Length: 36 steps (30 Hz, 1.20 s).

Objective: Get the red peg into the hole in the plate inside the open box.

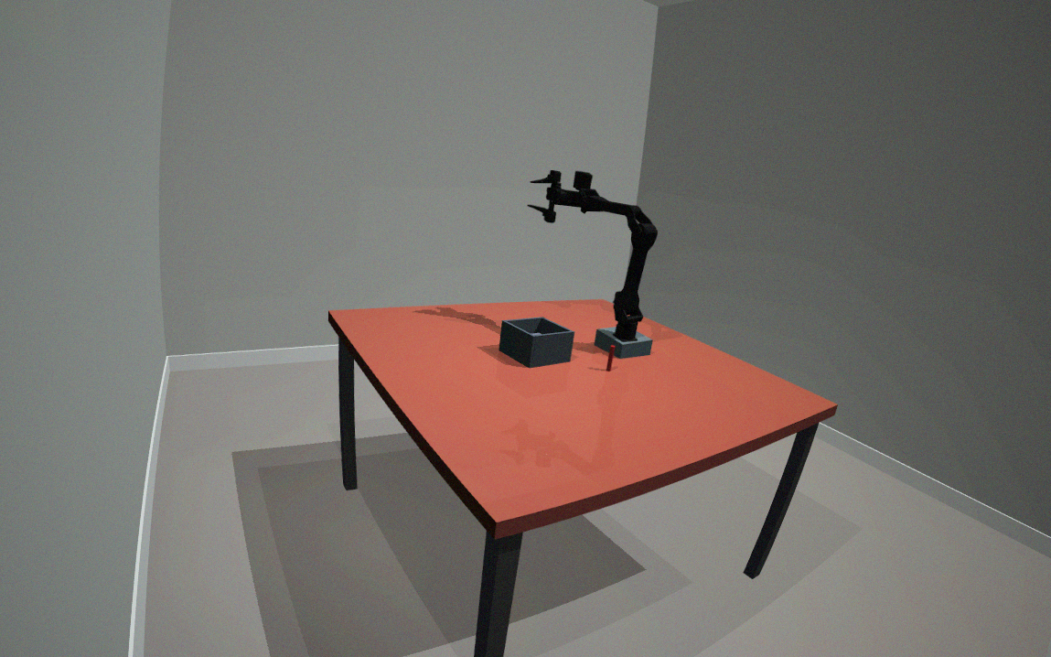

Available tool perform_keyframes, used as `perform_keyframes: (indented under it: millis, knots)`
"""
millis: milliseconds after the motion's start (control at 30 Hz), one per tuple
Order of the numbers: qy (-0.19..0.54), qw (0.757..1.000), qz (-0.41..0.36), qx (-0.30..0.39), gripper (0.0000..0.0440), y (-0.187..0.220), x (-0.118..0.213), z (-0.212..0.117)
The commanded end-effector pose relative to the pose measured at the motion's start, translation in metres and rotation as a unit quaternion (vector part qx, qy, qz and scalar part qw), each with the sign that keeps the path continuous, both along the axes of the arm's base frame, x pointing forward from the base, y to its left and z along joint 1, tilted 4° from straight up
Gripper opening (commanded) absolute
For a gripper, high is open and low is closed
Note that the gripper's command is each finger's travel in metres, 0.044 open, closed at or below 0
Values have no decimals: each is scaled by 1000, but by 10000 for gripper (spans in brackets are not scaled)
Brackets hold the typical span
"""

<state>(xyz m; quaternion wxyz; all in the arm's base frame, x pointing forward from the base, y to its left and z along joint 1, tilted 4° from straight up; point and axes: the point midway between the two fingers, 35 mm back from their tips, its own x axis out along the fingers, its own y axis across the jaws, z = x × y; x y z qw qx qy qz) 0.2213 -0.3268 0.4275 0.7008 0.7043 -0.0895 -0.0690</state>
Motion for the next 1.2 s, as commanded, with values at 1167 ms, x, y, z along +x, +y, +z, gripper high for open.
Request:
perform_keyframes:
  millis: [1167]
  knots:
    - [290, 936, 168, 110, 440, 275, 98, -132]
